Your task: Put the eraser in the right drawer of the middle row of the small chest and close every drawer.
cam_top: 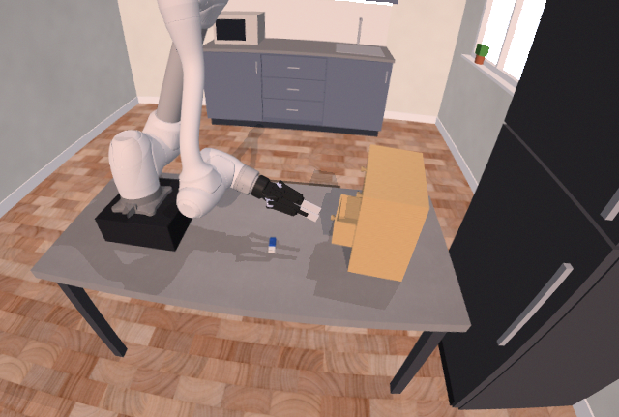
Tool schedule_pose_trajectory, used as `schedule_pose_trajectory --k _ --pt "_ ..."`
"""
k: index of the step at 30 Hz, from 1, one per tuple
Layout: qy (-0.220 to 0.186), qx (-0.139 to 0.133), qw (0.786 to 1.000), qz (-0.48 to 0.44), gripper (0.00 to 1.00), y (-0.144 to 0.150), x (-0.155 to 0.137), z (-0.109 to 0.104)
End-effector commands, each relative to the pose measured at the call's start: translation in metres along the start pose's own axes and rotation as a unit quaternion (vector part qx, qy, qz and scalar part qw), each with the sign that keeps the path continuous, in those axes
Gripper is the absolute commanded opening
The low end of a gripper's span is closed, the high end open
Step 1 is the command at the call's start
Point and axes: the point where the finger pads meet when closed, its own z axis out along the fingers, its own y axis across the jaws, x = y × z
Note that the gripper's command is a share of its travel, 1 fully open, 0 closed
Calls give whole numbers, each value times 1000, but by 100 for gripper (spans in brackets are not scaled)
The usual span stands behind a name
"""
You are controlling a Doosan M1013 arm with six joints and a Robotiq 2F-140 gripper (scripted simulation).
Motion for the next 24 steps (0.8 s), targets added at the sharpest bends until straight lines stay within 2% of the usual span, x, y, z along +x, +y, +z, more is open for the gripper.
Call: schedule_pose_trajectory --k 1,3,8,11,24 --pt "0 0 1000 0 20 0 0 -12" --pt "0 0 1000 0 20 0 0 -12" --pt "0 0 1000 0 20 0 1 -38" --pt "0 0 1000 0 20 0 1 -47" --pt "-1 0 1000 0 20 0 2 -49"
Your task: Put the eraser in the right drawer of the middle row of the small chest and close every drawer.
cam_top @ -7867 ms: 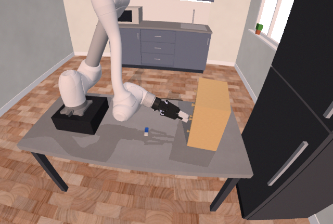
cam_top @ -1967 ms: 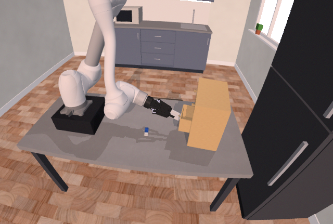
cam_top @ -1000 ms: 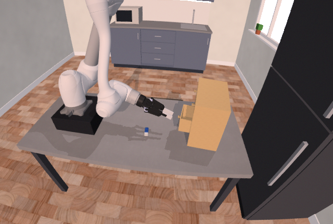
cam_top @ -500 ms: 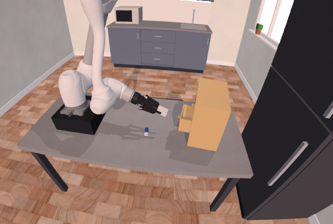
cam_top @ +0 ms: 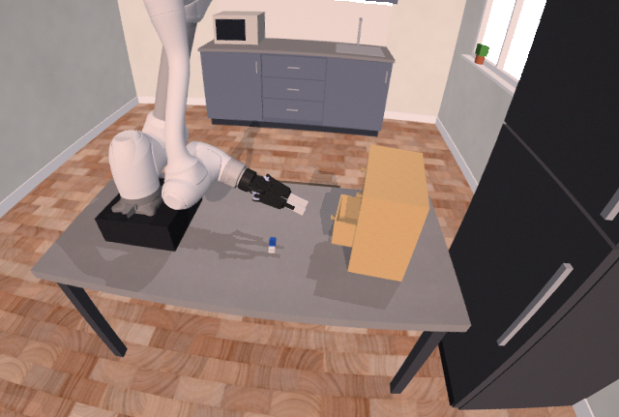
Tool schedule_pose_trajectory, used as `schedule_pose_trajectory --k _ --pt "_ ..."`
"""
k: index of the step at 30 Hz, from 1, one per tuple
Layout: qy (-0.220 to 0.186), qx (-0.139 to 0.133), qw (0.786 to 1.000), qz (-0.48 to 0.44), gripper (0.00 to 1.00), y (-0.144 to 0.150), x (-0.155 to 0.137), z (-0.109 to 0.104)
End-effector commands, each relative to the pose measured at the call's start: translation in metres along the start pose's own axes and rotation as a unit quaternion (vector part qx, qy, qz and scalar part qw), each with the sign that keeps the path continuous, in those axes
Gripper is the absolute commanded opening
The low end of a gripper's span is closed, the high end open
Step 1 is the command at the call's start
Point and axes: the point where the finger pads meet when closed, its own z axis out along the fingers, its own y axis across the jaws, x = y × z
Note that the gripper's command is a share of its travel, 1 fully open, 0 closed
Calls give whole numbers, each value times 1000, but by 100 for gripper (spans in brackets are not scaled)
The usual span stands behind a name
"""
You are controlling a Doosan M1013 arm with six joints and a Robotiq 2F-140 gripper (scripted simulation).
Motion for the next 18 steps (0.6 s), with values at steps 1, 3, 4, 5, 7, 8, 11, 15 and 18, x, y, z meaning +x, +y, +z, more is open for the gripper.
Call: schedule_pose_trajectory --k 1,3,4,5,7,8,11,15,18 --pt "-1 0 1000 0 20 0 0 0" --pt "-2 0 1000 0 20 0 0 0" --pt "-3 0 1000 0 20 0 0 -1" --pt "-4 0 1000 0 20 0 0 -1" --pt "-7 0 1000 0 20 0 1 -1" --pt "-8 0 1000 0 20 0 1 -2" --pt "-14 0 1000 0 20 0 1 -3" --pt "-18 0 1000 0 20 0 2 -4" --pt "-27 0 1000 0 20 0 3 -6"
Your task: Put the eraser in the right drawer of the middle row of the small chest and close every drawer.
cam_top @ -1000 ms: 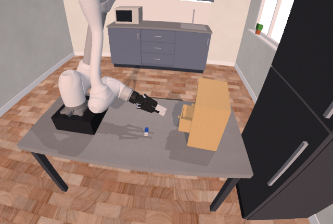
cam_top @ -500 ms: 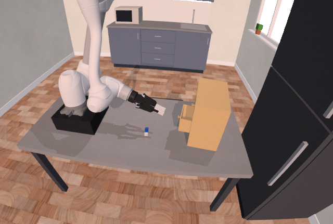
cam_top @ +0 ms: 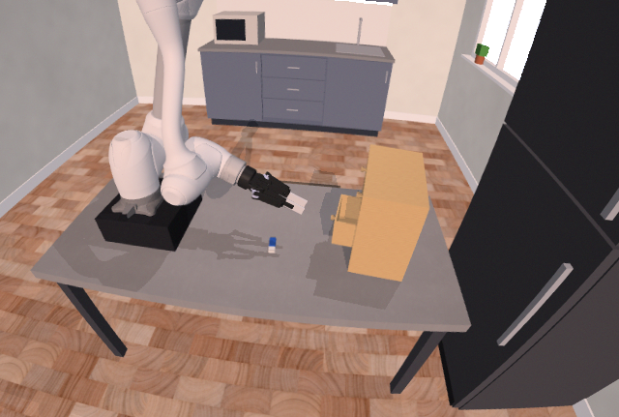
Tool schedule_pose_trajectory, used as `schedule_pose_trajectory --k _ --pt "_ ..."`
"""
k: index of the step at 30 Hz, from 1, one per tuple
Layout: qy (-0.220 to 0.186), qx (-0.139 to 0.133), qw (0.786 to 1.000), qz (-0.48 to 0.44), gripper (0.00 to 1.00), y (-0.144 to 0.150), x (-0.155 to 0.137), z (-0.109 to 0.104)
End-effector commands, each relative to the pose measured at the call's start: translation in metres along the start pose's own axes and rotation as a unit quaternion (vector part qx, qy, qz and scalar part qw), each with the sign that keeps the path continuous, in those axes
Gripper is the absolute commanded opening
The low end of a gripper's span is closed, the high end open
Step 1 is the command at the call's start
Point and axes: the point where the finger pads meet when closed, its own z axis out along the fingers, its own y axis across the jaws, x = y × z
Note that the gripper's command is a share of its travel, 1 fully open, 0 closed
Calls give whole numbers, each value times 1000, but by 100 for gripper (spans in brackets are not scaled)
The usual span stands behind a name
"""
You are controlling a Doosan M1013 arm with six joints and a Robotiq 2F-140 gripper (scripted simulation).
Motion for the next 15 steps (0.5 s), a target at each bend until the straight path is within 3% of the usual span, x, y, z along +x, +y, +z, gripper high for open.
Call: schedule_pose_trajectory --k 1,15 --pt "-10 0 1000 0 20 0 1 -2" --pt "-68 0 998 0 20 0 6 -14"
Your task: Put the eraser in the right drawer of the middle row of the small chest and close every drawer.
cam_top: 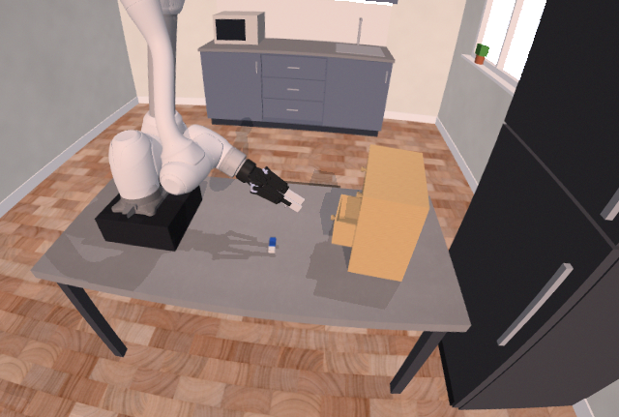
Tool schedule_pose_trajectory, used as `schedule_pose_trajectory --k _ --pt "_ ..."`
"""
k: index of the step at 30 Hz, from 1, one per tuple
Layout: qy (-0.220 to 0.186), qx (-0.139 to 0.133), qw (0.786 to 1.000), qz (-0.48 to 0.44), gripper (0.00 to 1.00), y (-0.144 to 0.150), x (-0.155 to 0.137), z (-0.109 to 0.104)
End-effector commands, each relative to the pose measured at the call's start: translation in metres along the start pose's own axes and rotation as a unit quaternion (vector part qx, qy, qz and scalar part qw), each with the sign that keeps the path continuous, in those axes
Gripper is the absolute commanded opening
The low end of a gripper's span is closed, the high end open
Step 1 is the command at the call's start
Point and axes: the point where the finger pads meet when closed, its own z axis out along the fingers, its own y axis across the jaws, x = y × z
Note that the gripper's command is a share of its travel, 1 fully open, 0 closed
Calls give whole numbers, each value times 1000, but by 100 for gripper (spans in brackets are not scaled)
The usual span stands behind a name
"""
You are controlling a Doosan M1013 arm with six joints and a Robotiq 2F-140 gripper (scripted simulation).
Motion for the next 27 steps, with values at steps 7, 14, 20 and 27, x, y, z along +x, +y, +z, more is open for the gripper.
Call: schedule_pose_trajectory --k 7,14,20,27 --pt "-66 0 998 0 20 0 4 -14" --pt "-112 1 994 0 20 -1 7 -25" --pt "-138 3 990 1 20 -2 8 -30" --pt "-150 5 989 1 20 -3 9 -33"
